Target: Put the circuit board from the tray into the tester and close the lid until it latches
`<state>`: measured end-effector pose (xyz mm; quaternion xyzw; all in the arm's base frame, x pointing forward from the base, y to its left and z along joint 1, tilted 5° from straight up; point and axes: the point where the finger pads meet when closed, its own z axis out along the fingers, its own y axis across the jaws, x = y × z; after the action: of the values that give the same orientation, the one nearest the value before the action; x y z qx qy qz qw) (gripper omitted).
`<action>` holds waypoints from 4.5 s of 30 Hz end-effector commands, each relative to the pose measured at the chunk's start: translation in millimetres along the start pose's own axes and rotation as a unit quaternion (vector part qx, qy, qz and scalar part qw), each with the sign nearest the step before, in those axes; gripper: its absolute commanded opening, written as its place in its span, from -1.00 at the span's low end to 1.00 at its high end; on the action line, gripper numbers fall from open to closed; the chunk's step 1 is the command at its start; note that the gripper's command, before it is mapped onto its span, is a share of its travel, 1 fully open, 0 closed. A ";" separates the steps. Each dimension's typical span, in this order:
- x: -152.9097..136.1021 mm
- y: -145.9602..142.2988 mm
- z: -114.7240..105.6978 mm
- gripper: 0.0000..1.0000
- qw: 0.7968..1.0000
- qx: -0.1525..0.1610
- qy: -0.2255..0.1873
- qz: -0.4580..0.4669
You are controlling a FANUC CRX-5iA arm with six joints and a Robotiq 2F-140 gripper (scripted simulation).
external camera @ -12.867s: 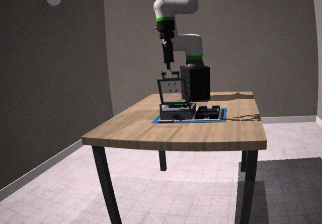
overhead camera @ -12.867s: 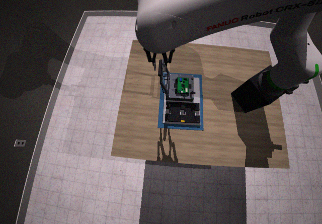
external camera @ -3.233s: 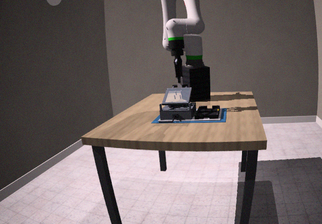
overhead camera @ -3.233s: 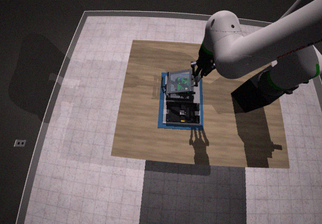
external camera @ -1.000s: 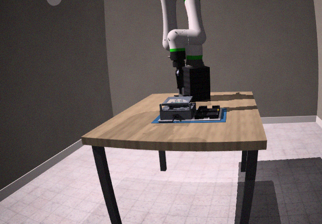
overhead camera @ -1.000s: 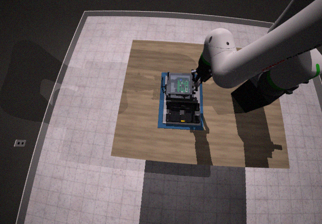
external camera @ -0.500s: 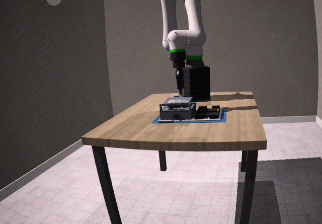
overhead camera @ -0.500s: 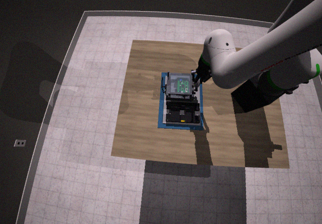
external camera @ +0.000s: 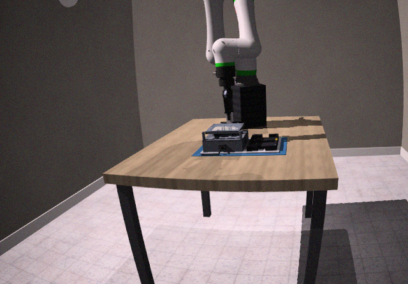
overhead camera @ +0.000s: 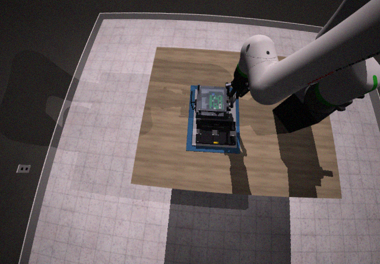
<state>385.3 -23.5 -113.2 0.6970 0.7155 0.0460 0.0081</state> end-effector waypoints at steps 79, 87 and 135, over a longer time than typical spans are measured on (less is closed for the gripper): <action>-0.1 0.0 3.4 -0.40 1.000 0.000 0.000 0.000; -0.1 0.0 3.4 -0.40 1.000 0.000 0.000 0.000; 0.0 0.0 -17.9 -0.40 1.000 0.000 0.000 0.000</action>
<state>383.8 -24.4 -98.1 0.6971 0.7155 0.0457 0.0079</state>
